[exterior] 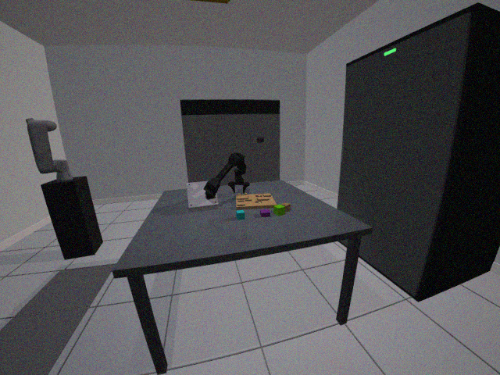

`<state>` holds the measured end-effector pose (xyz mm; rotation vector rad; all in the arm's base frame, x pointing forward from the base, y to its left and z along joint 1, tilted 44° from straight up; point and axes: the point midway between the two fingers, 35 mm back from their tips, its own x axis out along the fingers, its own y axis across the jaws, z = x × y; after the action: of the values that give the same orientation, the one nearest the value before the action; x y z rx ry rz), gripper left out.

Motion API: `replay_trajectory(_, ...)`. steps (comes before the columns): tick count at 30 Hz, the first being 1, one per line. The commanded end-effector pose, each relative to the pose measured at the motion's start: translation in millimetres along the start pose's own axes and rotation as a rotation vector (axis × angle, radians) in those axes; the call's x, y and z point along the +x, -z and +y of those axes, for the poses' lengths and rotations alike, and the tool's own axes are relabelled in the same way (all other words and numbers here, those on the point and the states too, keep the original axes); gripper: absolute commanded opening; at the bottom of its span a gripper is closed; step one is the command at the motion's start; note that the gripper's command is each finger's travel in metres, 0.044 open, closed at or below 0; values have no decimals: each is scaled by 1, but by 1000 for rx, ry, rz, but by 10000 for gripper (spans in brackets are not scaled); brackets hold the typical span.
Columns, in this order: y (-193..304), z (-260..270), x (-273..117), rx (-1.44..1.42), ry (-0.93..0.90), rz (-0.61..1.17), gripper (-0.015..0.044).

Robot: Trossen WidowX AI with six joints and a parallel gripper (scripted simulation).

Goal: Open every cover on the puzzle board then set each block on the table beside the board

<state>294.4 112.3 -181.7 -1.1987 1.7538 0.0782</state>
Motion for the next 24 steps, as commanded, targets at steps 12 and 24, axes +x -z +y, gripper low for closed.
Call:
replay_trajectory(12,-1,0,-48,2,-4,-4,440)
replay_trajectory(24,0,-12,-70,193,-5,-6,335)
